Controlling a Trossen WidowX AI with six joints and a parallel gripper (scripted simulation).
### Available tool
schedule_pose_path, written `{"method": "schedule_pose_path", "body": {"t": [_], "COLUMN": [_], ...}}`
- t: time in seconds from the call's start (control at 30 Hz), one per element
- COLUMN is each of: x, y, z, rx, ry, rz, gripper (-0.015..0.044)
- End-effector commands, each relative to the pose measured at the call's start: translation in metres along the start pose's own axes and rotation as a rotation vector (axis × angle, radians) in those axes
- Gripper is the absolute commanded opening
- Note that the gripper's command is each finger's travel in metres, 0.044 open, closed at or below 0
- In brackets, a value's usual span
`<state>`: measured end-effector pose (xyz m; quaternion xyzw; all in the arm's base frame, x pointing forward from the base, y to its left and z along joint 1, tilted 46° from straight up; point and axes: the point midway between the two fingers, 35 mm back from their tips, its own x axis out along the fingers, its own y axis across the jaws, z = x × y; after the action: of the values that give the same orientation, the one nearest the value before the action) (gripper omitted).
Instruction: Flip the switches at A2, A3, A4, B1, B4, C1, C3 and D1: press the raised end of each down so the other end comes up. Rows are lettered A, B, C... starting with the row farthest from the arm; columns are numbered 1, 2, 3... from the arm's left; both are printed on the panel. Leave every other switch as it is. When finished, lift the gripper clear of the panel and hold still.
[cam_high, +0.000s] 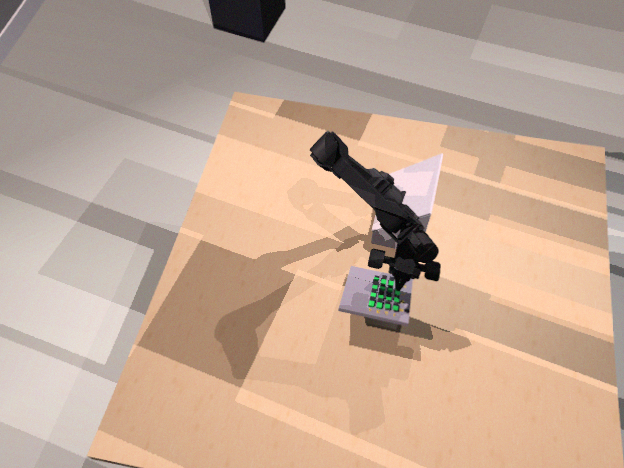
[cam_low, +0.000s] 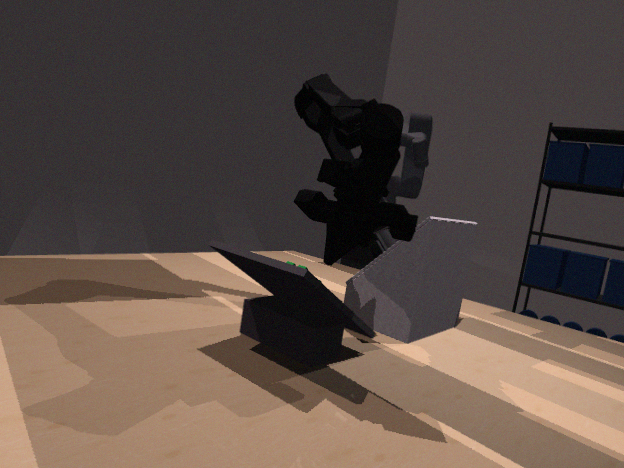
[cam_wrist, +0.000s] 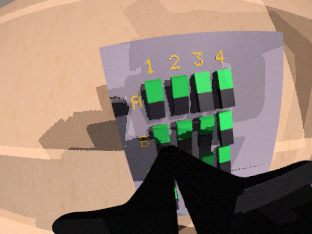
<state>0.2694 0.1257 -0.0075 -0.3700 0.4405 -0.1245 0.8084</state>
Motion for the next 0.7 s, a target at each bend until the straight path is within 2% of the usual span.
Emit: {"method": "schedule_pose_path", "body": {"t": [0.0,0.67], "x": [0.008,0.027], "y": [0.001,0.001], "z": [-0.001,0.0], "rx": [-0.007,-0.006], "ry": [0.002,0.002], "rz": [0.003,0.002], "gripper": [0.0,0.0]}}
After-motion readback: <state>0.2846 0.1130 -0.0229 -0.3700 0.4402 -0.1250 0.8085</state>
